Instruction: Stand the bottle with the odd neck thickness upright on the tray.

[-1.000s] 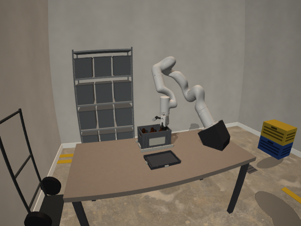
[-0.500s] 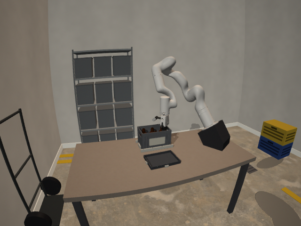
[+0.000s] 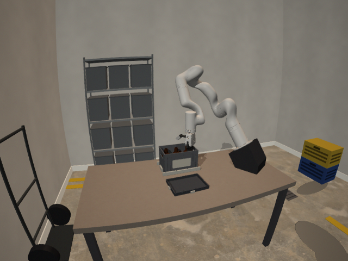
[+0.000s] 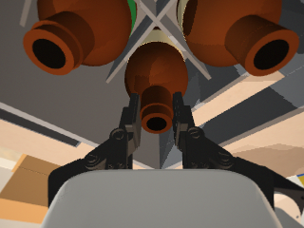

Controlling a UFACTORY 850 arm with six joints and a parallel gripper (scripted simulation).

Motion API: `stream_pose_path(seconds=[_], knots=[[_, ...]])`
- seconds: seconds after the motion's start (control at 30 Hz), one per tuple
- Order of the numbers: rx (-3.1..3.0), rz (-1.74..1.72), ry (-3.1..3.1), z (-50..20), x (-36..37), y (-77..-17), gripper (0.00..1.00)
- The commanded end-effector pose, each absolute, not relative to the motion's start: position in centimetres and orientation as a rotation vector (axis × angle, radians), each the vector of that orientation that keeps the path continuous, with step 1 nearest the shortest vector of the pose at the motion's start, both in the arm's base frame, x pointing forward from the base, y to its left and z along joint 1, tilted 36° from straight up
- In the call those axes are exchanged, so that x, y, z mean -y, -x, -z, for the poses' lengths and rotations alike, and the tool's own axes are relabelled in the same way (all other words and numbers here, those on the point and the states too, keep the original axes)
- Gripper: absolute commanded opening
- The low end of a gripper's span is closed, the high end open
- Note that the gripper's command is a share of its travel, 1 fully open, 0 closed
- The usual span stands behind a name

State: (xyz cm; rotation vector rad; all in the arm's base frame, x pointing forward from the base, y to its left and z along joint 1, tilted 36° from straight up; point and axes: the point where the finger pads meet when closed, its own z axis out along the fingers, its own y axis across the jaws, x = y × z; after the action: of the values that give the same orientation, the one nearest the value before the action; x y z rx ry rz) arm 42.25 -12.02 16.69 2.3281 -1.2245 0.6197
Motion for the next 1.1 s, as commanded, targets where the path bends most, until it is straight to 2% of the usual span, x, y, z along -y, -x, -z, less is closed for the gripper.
stream_pose_path(seconds=[0.0,0.27,0.3,1.07], knots=[[1.225,-0.621,-2.328,-16.73,12.0,-42.29,0.0],[1.225,-0.621,-2.328,-16.73,12.0,-42.29,0.0],[1.225,-0.621,-2.328,-16.73,12.0,-42.29,0.65],[1.225,-0.621,-2.328,-16.73,12.0,-42.29,0.65]])
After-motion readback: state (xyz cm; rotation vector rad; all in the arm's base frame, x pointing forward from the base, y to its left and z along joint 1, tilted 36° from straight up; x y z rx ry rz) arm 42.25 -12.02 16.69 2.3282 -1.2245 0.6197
